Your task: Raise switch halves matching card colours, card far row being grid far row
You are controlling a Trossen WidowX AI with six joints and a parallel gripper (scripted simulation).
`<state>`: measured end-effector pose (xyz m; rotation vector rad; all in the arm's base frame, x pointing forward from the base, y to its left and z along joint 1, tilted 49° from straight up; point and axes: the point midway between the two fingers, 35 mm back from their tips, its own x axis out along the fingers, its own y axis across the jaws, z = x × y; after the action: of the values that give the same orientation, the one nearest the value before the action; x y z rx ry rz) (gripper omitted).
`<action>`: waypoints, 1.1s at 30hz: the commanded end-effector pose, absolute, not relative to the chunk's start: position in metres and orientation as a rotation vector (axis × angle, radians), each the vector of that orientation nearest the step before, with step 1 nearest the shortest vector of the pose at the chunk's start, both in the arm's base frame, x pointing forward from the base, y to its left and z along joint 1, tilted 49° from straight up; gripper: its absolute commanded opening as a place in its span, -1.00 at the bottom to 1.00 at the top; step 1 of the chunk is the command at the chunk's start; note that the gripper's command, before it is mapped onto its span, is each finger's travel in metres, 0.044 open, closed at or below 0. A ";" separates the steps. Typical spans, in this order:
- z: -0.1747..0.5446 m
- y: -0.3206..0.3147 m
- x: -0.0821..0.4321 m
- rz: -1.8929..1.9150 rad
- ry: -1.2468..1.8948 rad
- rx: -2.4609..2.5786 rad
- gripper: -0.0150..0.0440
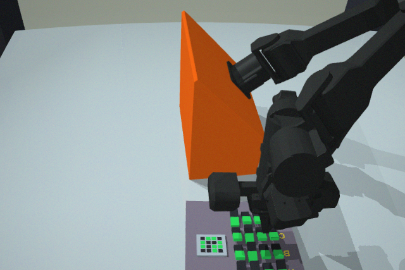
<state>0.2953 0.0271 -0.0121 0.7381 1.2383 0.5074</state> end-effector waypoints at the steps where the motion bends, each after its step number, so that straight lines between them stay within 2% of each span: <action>1: -0.019 0.033 0.293 0.507 1.253 0.755 -0.49; 33: -0.021 0.036 0.294 0.507 1.253 0.755 -0.49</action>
<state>0.2952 0.0353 -0.0208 0.7460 1.2493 0.5089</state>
